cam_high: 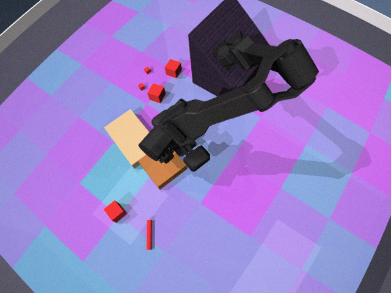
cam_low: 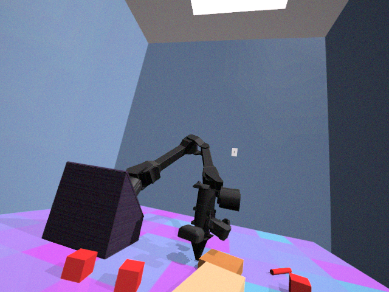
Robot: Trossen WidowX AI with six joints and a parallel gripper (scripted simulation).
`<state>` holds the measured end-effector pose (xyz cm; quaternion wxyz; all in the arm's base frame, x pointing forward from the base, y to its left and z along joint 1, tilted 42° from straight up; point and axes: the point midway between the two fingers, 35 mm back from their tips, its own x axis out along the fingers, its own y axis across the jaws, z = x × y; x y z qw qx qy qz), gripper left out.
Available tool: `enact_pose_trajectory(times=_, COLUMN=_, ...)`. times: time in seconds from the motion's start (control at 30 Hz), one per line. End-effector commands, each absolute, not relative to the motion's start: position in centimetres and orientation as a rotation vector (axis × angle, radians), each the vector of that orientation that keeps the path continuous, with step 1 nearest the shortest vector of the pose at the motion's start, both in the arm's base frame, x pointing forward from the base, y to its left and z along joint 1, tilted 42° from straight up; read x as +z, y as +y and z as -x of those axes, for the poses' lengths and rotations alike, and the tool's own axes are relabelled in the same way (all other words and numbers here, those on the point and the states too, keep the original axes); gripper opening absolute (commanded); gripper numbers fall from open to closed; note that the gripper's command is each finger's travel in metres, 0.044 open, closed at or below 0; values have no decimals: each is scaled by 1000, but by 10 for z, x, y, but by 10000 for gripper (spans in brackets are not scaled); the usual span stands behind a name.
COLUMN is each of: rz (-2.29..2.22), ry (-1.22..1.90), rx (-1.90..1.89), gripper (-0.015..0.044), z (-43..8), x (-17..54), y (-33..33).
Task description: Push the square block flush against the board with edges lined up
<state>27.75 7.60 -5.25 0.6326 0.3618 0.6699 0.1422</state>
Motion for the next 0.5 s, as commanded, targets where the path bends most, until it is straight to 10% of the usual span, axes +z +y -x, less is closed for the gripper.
enact_pose_trajectory(times=0.0, rz=-833, ry=1530, rx=325, gripper=0, z=-285, x=-53, y=75)
enact_pose_trajectory(times=0.47, rz=-832, ry=1529, rx=324, gripper=0, z=-307, x=-56, y=69)
